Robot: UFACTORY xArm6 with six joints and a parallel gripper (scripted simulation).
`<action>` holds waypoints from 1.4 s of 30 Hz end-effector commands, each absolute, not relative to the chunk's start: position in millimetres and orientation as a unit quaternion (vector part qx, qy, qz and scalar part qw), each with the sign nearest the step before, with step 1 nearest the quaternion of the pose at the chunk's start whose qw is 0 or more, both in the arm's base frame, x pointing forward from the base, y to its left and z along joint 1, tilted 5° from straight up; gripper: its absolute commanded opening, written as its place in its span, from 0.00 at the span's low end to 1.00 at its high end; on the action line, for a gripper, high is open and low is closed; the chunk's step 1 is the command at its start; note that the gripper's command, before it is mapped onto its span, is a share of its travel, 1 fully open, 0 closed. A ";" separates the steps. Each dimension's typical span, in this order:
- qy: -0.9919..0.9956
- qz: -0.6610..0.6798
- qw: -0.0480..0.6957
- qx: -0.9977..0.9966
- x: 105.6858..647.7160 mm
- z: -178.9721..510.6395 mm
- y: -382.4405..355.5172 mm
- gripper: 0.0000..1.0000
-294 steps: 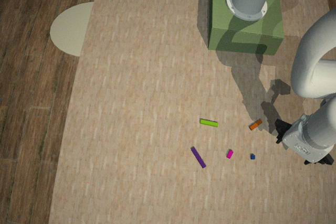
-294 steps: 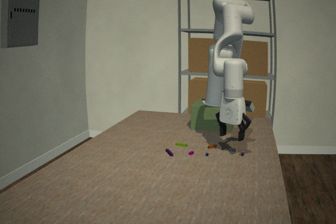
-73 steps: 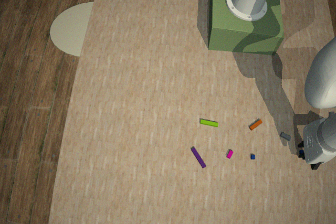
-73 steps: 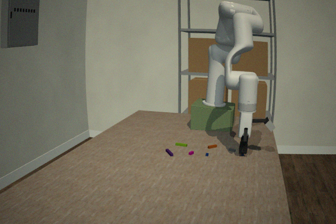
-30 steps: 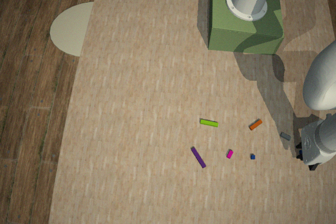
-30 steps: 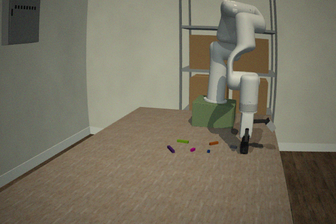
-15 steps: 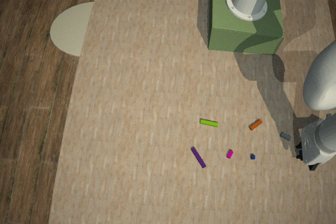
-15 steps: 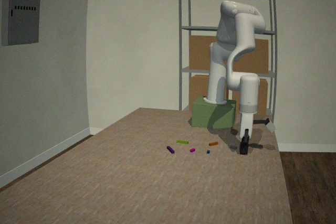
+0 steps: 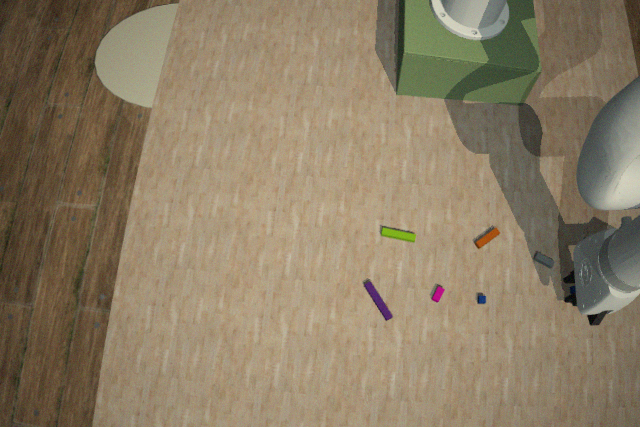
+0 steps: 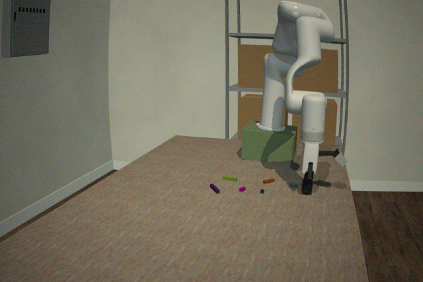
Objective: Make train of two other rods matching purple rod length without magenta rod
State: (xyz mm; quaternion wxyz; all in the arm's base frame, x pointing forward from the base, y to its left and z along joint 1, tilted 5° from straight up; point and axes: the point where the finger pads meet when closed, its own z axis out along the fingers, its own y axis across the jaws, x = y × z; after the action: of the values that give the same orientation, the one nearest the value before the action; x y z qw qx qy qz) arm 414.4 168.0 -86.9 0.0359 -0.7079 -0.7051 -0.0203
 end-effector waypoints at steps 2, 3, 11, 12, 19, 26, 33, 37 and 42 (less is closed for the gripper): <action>-0.705 -0.022 0.035 -0.708 416.0 -85.7 168.5 0.24; -0.705 -0.022 0.035 -0.708 416.0 -85.7 168.5 0.04; -0.705 -0.022 0.035 -0.708 416.0 -85.7 168.5 0.04; -0.705 -0.022 0.035 -0.708 416.0 -85.7 168.5 0.04; -0.705 -0.022 0.035 -0.708 416.0 -85.7 168.5 0.04; -0.705 -0.022 0.035 -0.708 416.0 -85.7 168.5 0.04; -0.705 -0.022 0.035 -0.708 416.0 -85.7 168.5 0.04; -0.705 -0.022 0.035 -0.708 416.0 -85.6 168.5 0.04; -0.705 -0.022 0.035 -0.708 416.0 -82.3 168.2 0.04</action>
State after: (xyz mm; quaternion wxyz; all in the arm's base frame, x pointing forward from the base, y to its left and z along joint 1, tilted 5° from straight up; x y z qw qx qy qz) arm 414.4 167.9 -86.4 0.0360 -0.7079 -0.7051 -0.0202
